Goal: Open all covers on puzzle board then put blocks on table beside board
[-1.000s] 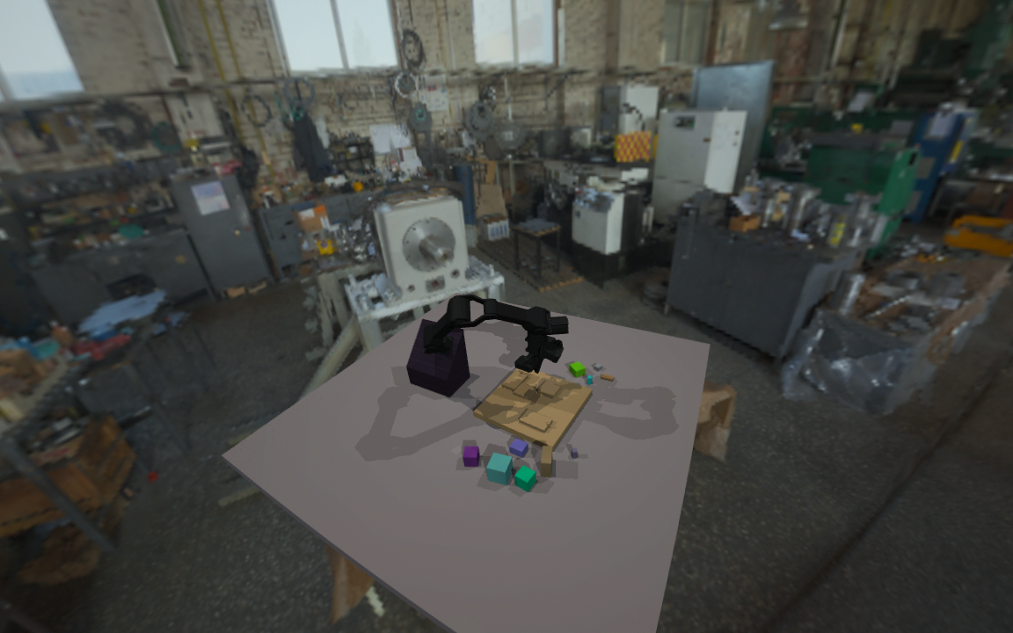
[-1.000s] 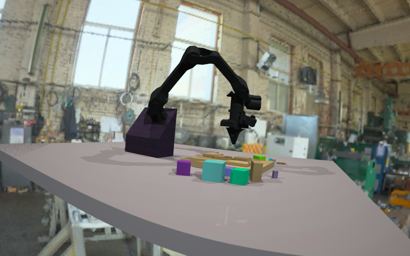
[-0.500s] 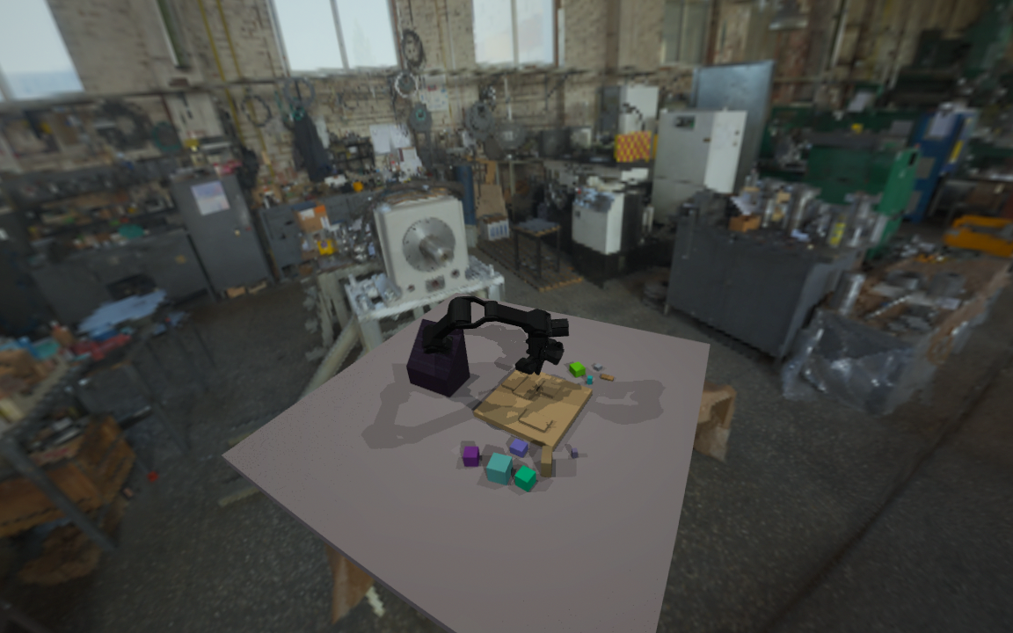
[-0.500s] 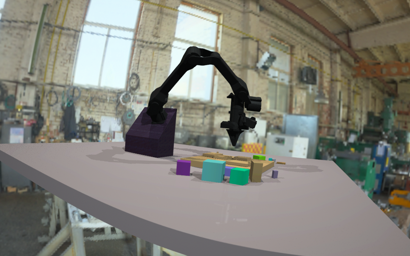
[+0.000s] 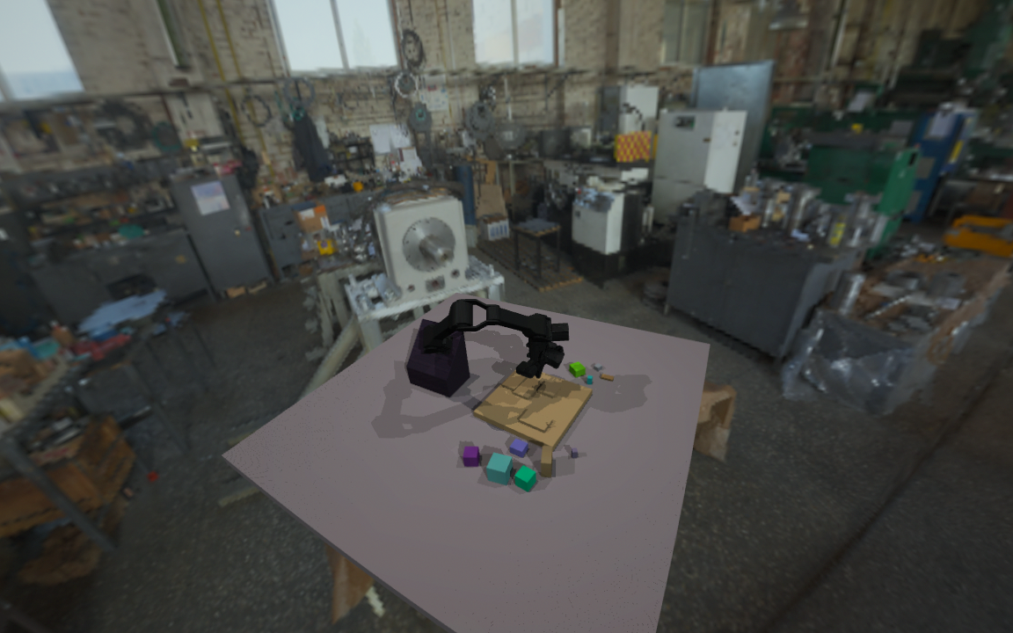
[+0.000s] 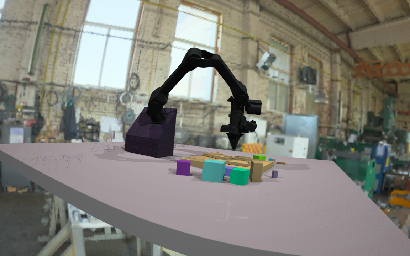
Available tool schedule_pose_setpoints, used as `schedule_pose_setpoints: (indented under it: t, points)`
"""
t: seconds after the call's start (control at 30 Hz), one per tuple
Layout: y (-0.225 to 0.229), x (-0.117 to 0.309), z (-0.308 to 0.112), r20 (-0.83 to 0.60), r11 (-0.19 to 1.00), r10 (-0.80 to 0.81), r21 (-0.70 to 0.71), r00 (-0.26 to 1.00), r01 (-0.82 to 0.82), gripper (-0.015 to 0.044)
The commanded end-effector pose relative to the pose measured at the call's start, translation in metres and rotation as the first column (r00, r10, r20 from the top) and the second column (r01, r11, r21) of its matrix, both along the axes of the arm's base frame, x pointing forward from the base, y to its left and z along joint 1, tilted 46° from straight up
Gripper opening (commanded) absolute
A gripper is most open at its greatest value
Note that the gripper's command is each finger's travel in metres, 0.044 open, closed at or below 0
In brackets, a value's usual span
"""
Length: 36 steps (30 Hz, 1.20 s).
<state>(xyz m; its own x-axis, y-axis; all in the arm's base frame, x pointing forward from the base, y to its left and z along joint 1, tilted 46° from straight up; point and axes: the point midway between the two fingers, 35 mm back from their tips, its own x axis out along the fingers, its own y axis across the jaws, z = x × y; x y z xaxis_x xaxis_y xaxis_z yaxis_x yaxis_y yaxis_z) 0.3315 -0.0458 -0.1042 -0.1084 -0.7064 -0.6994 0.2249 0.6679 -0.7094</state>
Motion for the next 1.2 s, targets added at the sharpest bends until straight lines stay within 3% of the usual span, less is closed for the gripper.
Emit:
schedule_pose_setpoints:
  t: [0.0, 1.17]
  points:
    - [-0.003, -0.002, -0.004, -0.008, 1.0, 0.006, -0.005, 1.0, -0.006, 0.0]
    - [-0.026, -0.005, -0.025, -0.009, 1.0, 0.006, -0.008, 1.0, -0.006, 0.0]
